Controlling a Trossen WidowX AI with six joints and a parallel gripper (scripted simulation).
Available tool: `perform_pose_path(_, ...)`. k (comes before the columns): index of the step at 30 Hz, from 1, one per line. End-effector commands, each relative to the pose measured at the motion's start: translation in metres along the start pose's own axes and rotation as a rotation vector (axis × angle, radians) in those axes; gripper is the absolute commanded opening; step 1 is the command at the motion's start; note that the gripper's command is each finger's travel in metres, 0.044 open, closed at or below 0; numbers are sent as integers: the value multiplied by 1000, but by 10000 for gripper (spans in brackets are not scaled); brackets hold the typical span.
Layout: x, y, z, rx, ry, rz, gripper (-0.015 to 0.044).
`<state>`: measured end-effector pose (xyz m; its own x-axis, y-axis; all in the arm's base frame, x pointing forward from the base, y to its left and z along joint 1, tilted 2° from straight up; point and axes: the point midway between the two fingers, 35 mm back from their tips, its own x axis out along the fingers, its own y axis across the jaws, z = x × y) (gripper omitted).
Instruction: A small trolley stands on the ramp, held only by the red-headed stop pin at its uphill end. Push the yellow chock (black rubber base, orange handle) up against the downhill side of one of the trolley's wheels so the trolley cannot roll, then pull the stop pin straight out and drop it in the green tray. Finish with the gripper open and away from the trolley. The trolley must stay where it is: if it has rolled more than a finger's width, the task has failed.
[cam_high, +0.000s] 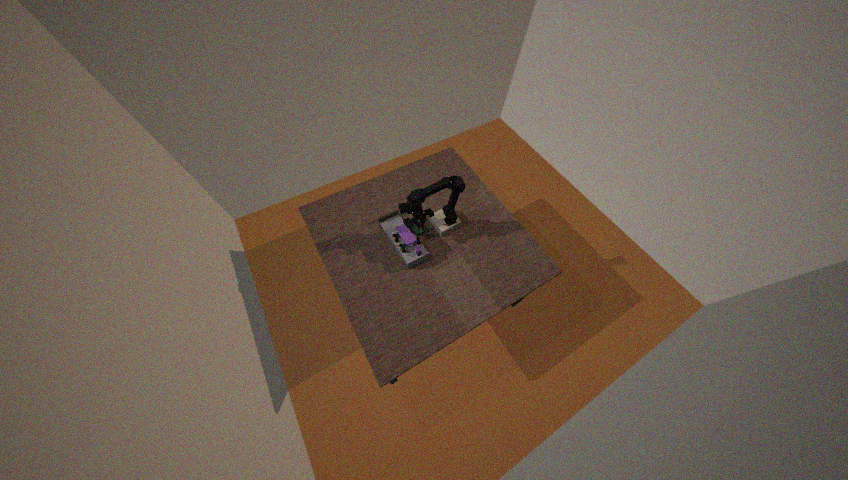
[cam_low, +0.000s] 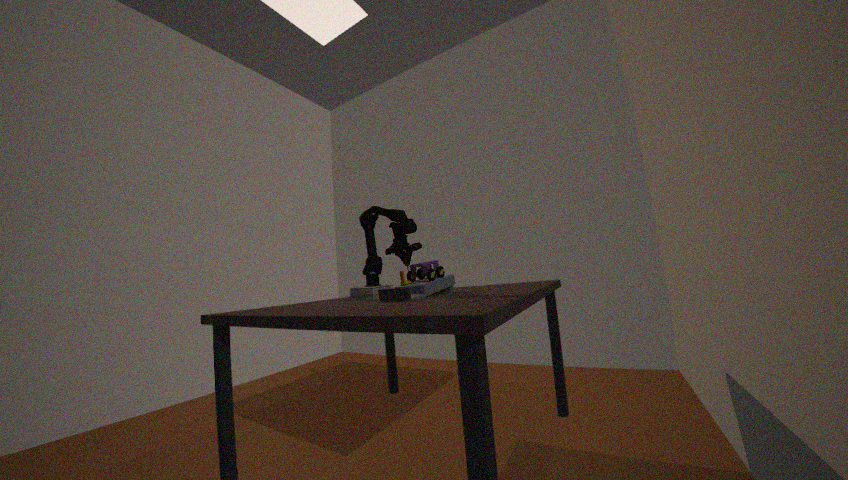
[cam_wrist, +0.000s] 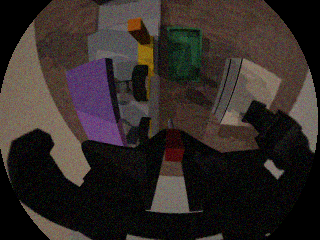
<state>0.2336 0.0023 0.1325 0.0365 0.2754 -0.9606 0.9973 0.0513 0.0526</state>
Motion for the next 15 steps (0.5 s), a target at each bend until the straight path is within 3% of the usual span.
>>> perform_pose_path(1, -2, -1, 16, -3, 3, -1, 0)
perform_pose_path(15, -8, -3, 68, -3, -2, -2, 0)
